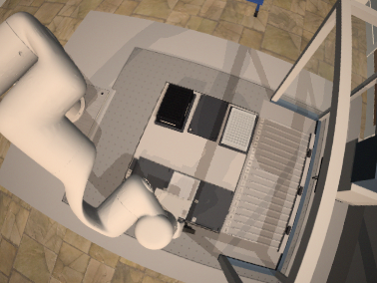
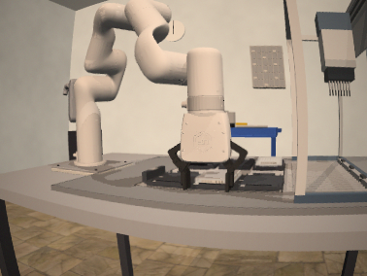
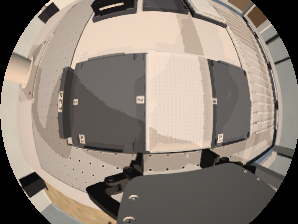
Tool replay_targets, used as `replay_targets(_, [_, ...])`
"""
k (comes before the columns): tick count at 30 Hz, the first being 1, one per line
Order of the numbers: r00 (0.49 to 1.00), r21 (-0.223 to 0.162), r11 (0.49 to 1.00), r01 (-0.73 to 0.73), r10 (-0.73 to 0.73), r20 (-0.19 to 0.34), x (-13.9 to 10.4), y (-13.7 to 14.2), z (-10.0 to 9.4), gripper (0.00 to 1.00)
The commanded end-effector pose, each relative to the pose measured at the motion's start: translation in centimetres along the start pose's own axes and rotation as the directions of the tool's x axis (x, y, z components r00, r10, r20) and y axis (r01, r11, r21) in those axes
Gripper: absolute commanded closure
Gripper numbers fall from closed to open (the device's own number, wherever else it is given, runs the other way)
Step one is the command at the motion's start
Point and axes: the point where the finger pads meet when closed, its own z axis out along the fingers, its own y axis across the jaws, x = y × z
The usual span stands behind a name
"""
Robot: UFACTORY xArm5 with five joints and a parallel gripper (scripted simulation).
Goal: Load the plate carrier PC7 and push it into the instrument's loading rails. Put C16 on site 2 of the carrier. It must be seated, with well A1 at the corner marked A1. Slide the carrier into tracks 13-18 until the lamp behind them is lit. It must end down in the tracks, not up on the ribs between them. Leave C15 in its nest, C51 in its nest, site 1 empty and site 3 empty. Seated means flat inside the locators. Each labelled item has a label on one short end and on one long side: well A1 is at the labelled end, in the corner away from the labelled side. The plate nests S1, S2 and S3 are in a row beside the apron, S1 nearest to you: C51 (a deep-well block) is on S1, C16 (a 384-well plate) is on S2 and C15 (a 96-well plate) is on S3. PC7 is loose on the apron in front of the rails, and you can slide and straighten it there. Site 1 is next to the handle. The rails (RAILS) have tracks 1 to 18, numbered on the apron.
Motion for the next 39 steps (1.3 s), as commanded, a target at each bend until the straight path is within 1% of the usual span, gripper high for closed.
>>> replay_targets(1, [1.000, -0.003, 1.000, 0.001, -0.001, 0.001, 0.23, 0.14, -0.16, 0.00])
replay_targets(24, [1.000, -0.003, 1.000, 0.001, -0.001, 0.001, 0.30, 0.14, -0.16, 0.00])
replay_targets(39, [1.000, -0.003, 1.000, 0.001, -0.001, 0.002, -0.56, 0.14, -0.16, 0.00])
